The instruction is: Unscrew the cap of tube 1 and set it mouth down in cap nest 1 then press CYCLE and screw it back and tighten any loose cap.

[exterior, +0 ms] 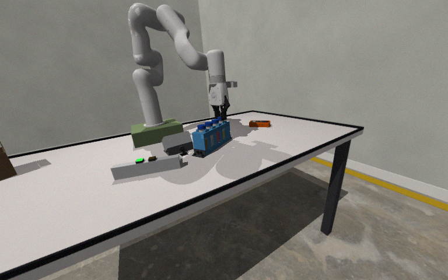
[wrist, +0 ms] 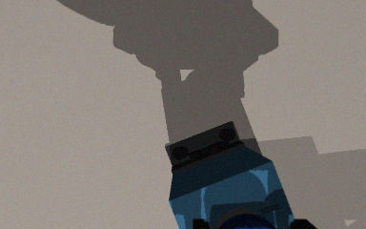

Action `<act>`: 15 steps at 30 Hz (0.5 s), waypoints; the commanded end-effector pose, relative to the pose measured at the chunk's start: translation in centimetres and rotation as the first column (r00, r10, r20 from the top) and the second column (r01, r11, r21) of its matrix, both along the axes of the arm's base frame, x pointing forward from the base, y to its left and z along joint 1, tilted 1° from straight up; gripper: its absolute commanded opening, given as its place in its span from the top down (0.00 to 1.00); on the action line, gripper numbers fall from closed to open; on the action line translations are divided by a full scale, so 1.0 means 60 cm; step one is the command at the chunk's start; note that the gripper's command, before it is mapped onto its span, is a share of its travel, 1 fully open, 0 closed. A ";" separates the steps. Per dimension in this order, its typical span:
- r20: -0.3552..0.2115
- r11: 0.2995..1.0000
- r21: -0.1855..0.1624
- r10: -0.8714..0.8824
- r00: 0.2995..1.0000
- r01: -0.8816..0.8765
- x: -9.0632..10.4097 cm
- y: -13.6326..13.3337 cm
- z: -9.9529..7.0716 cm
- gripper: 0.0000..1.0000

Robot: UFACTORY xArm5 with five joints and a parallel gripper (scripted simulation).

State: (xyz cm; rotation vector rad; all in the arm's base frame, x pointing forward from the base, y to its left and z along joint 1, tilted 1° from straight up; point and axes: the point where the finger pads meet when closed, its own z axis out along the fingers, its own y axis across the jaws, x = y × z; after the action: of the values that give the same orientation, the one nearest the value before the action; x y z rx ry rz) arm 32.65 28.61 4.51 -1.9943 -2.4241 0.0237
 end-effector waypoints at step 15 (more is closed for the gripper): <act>-0.001 0.687 0.007 0.727 0.687 -0.727 0.002 0.001 0.002 0.54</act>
State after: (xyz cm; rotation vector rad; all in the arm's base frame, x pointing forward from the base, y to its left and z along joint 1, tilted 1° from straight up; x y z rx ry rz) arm 32.65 28.61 4.51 -1.2243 -2.8859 0.0218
